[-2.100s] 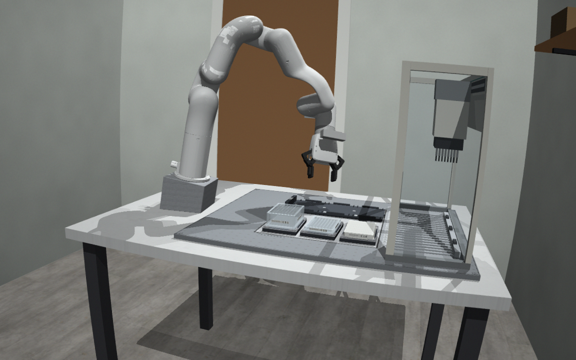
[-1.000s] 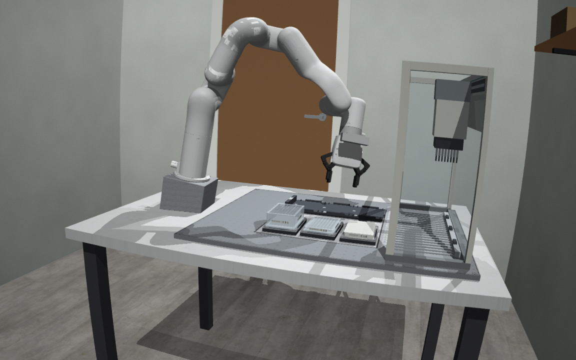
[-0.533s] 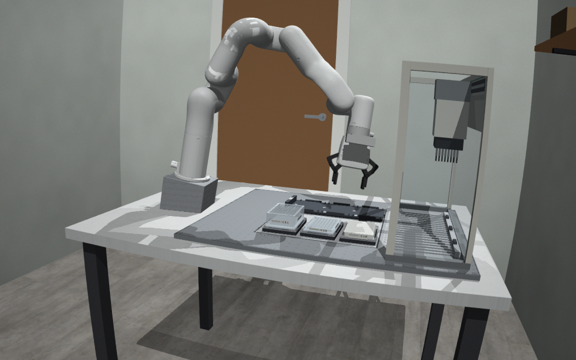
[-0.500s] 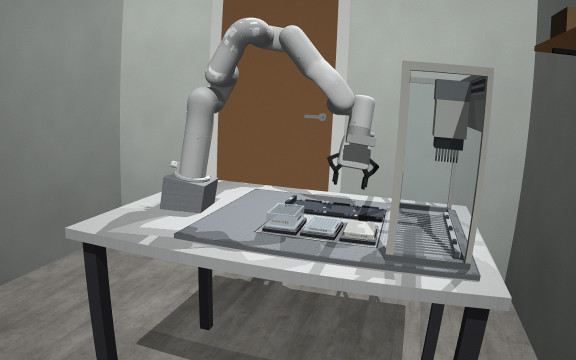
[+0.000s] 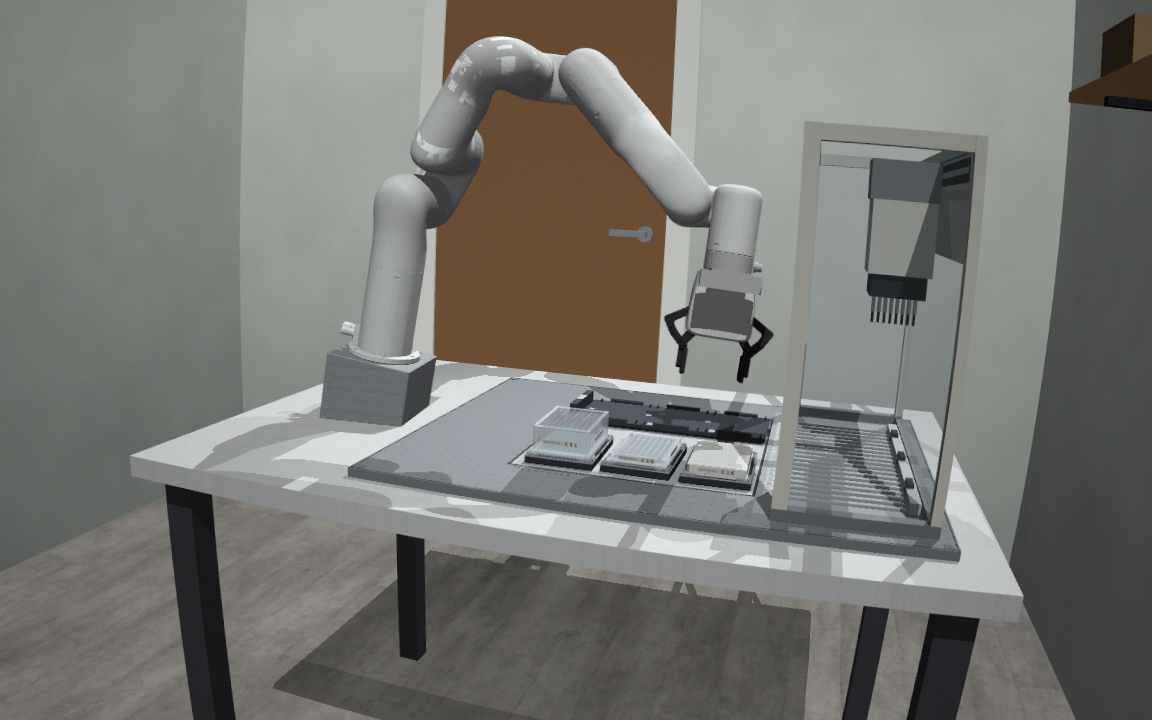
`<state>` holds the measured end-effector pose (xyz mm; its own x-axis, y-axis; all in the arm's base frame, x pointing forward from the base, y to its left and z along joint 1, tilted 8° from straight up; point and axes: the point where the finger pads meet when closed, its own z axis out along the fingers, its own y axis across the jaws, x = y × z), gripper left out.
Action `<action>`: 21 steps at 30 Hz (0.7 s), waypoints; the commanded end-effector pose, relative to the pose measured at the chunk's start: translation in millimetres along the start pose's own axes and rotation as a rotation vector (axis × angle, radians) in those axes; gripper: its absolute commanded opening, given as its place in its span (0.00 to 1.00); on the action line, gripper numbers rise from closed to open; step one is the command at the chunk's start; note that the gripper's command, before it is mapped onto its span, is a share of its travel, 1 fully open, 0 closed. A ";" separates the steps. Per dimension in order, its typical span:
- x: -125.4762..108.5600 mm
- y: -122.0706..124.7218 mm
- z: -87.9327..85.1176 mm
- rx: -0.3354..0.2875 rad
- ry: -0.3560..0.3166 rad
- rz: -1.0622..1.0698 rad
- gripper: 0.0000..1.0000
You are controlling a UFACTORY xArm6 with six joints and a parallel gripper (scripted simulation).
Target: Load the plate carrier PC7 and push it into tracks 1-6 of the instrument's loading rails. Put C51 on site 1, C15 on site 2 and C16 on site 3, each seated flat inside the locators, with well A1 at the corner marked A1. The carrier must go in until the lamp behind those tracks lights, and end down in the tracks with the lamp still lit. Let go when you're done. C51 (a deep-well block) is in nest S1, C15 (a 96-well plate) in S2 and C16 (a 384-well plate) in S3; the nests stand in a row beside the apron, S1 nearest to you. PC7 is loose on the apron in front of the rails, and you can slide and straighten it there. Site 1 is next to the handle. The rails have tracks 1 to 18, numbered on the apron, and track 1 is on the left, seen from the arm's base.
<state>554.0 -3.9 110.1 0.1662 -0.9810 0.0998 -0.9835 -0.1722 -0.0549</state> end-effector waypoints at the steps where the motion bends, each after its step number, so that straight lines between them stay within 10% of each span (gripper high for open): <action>1: 22.1 -5.9 -3.5 0.022 -0.032 0.048 1.00; 21: 99.1 -14.4 -10.3 0.088 -0.099 0.164 1.00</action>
<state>579.7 -85.3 126.2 0.0443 -0.9990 0.0077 -0.9913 -0.0449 -0.1240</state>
